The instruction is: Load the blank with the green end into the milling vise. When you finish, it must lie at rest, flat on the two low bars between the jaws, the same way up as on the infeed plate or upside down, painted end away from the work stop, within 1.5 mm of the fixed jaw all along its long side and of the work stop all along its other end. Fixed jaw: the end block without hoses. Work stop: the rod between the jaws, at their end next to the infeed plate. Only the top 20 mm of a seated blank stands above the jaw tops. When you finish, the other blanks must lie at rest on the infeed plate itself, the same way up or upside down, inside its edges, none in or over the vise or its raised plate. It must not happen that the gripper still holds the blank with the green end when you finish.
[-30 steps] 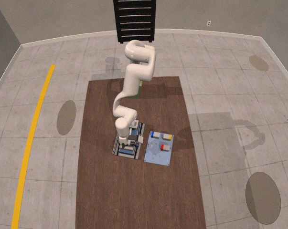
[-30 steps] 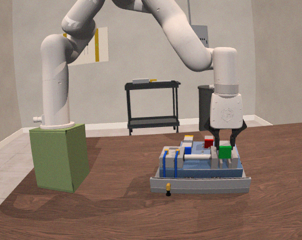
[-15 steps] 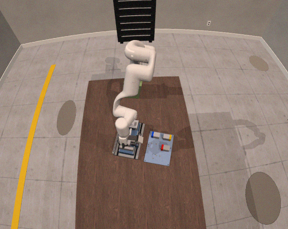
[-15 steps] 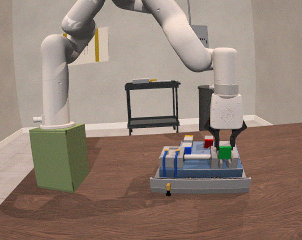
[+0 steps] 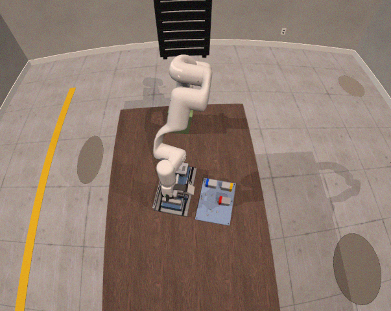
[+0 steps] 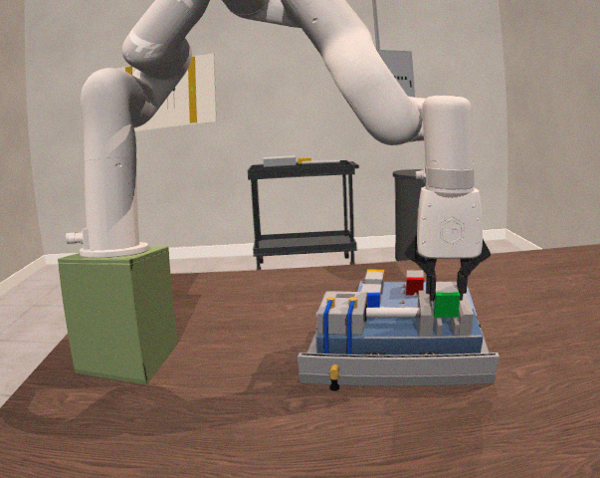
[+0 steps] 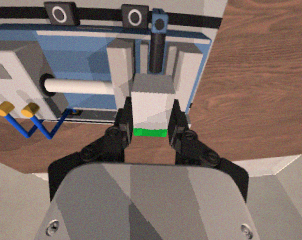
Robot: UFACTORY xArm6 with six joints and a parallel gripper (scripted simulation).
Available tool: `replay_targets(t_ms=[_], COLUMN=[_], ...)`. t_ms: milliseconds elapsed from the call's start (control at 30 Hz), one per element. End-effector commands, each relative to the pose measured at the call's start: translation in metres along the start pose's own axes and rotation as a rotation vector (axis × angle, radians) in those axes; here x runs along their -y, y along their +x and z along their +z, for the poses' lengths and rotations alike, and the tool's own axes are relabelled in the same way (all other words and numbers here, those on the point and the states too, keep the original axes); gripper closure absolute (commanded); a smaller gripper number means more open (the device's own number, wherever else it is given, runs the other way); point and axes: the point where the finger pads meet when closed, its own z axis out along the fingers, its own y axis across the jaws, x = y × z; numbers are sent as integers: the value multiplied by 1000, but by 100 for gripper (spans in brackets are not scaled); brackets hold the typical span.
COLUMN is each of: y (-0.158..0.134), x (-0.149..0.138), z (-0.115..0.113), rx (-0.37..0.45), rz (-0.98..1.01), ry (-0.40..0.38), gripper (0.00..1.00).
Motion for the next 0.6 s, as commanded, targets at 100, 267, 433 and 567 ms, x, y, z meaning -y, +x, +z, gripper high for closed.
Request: replay_targets(t_ms=[100, 267, 433, 567], y=[0, 0, 0, 1], x=[-2, -2, -2, -2], z=[-1, 0, 0, 0], rx=[0, 0, 0, 0], rz=[0, 0, 0, 0], ry=[-5, -5, -5, -5], gripper=[100, 100, 100, 100])
